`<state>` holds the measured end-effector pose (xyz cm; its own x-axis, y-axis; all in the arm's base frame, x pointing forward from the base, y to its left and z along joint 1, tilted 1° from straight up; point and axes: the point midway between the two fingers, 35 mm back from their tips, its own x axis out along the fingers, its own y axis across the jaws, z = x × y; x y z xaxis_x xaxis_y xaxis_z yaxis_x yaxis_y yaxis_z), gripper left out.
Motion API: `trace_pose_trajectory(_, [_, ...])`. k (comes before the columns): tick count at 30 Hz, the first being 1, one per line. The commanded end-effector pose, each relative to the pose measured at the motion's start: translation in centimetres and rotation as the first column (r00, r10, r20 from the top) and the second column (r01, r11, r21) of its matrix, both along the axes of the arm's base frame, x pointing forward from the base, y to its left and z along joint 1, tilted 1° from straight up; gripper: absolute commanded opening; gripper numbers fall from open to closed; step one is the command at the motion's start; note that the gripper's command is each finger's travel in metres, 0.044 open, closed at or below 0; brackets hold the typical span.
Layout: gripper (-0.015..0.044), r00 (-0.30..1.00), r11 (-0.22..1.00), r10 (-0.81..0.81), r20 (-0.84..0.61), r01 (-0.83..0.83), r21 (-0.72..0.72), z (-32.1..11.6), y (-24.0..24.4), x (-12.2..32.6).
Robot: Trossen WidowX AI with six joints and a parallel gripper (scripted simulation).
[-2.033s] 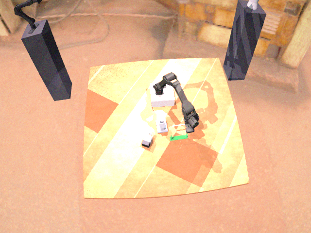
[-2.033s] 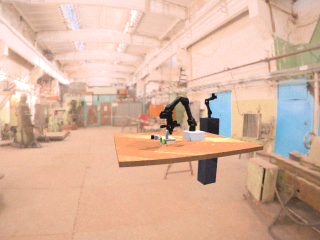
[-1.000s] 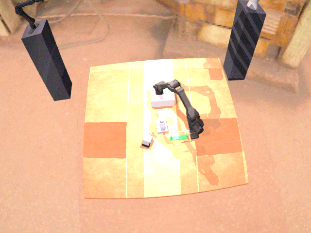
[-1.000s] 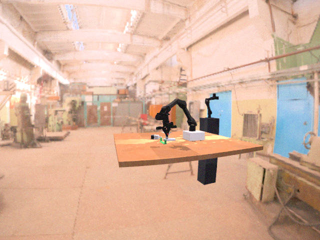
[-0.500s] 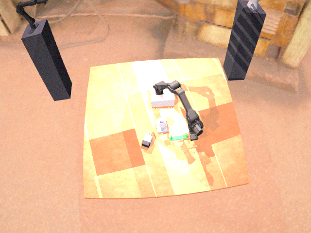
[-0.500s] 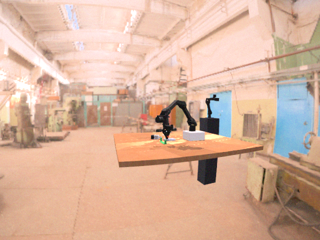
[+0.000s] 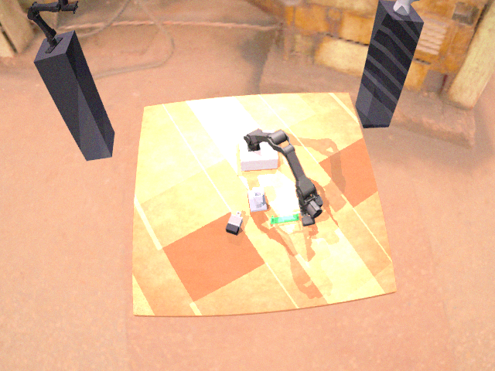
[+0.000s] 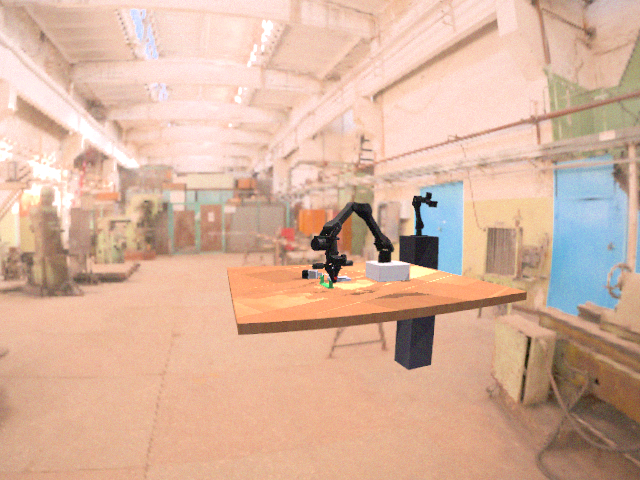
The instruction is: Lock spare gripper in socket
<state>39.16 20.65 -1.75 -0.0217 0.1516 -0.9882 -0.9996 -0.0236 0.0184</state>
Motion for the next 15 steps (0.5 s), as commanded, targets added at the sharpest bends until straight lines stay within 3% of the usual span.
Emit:
trace_pose_trajectory(1, [0.0,1.0,1.0,-0.002,-0.001,0.002,-0.001,-0.68,-0.04,-0.05])
trace_pose_trajectory(13, [0.0,1.0,1.0,-0.002,0.0,0.002,0.0,-1.05,-0.05,-0.05])
trace_pose_trajectory(15, [0.0053,1.0,1.0,0.0,-0.001,0.0,0.0,-1.01,-0.04,-0.06])
